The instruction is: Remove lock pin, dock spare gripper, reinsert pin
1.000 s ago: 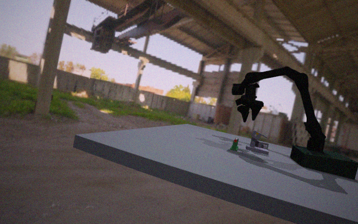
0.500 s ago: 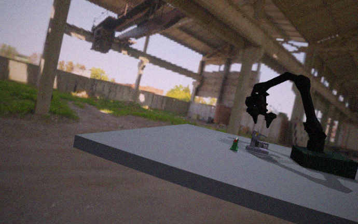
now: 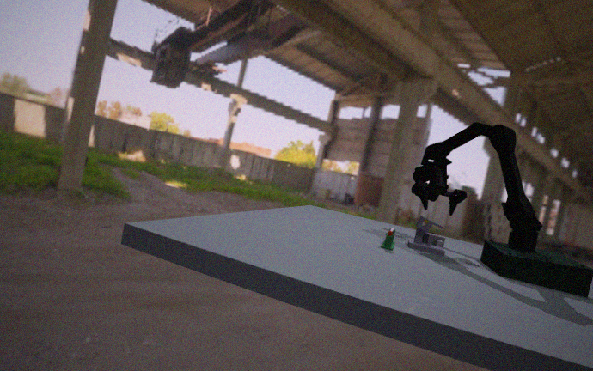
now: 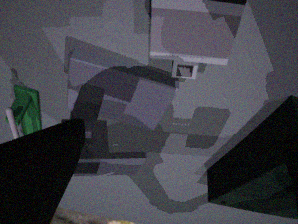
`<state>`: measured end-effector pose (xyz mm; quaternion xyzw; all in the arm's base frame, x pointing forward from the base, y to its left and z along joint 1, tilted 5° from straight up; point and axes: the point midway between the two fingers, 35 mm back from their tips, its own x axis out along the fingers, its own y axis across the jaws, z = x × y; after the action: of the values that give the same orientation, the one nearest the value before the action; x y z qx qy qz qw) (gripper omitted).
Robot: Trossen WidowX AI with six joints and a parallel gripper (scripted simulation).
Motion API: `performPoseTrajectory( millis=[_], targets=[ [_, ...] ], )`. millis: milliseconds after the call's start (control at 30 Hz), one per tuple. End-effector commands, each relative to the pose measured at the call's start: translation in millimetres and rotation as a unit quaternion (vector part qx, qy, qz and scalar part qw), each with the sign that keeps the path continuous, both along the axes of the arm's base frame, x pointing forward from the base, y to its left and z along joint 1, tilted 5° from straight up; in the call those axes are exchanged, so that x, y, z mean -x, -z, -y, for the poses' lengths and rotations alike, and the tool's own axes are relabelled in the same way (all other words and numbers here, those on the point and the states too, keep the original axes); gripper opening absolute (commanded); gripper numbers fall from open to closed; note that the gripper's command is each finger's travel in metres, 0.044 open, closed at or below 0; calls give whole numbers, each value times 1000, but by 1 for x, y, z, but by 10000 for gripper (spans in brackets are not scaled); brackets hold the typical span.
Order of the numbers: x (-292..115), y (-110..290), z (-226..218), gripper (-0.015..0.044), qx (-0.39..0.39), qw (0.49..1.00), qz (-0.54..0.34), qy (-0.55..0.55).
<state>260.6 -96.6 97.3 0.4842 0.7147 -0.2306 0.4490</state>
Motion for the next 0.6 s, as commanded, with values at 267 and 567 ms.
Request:
performPoseTrajectory(
  millis=[267,567],
  targets=[
    [-1,61,-4,440,-6,1000,-8,5],
    [-2,74,-4,440,-6,1000,-8,5]
  ],
)
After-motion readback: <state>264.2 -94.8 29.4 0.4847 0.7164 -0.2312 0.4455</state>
